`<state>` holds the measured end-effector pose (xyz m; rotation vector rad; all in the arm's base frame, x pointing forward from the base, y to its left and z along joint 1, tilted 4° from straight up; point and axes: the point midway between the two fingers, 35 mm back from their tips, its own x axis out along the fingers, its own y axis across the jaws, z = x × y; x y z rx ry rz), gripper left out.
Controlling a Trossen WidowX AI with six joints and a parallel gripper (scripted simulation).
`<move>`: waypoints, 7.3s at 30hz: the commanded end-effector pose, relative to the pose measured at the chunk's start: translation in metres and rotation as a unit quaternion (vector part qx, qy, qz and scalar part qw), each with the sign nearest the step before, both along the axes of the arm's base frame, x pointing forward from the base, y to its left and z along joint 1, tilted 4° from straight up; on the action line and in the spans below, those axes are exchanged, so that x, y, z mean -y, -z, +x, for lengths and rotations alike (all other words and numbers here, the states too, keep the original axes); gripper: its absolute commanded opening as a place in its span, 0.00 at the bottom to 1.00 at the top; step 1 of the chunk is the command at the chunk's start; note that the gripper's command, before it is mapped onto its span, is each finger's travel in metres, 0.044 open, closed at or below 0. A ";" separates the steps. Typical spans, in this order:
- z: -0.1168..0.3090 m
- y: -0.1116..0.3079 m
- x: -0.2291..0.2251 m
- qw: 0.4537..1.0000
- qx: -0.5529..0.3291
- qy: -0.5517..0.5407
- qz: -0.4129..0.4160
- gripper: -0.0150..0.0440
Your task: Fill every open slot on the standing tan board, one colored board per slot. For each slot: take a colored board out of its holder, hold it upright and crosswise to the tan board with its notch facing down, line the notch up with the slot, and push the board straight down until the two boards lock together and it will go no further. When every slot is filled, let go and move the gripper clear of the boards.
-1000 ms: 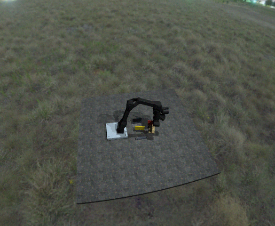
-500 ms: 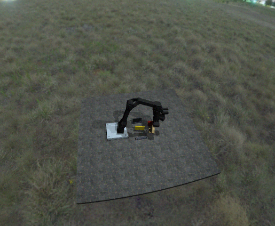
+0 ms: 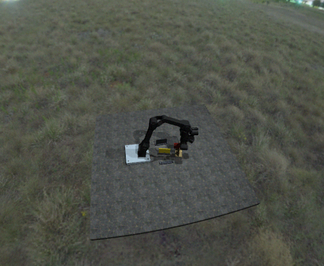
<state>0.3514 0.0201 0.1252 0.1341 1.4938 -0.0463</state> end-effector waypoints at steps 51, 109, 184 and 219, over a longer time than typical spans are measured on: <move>0.000 0.030 -0.001 1.000 -0.003 0.003 -0.001 0.25; 0.003 0.039 -0.001 1.000 -0.003 0.003 -0.001 0.25; -0.106 -0.070 -0.085 0.997 0.011 -0.072 0.001 0.57; -0.206 0.016 -0.110 0.989 -0.003 -0.145 -0.005 0.57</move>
